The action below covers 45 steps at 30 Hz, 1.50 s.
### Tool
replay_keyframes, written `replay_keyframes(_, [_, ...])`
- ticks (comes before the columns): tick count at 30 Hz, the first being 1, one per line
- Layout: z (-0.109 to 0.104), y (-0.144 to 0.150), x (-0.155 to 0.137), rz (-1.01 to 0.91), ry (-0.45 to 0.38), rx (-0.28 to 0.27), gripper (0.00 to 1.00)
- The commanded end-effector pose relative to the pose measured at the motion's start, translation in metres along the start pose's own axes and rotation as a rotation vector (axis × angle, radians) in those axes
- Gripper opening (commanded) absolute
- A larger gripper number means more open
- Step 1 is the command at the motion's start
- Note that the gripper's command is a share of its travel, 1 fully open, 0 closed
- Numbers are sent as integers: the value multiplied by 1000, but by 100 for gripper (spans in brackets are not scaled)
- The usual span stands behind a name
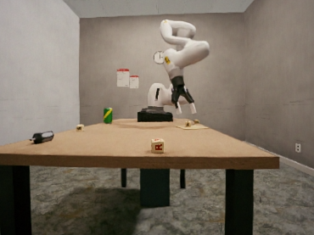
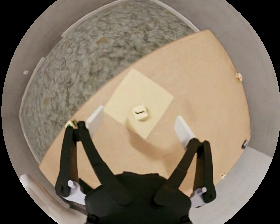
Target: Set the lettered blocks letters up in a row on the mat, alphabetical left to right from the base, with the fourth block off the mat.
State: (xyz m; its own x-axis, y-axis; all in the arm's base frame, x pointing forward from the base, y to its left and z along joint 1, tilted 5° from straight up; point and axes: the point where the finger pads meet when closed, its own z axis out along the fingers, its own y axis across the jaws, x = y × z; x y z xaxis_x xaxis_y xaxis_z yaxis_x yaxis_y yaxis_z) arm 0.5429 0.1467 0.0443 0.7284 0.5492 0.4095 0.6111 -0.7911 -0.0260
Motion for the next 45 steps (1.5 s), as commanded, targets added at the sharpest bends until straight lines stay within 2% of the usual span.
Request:
replay_keyframes(1, [0, 1, 1, 6, 2, 5, 100])
replay_keyframes(20, [0, 1, 1, 6, 2, 5, 100])
replay_keyframes(23, [2, 10, 10, 4, 3, 5, 100])
replay_keyframes(26, [9, 53, 48, -1, 5, 8, 100])
replay_keyframes(29, [14, 81, 71, 0, 7, 10, 100])
replay_keyframes(31, [14, 81, 71, 0, 7, 10, 100])
replay_keyframes(32, [18, 108, 91, 2, 9, 12, 100])
replay_keyframes(45, [44, 249, 166, 2, 12, 13, 100])
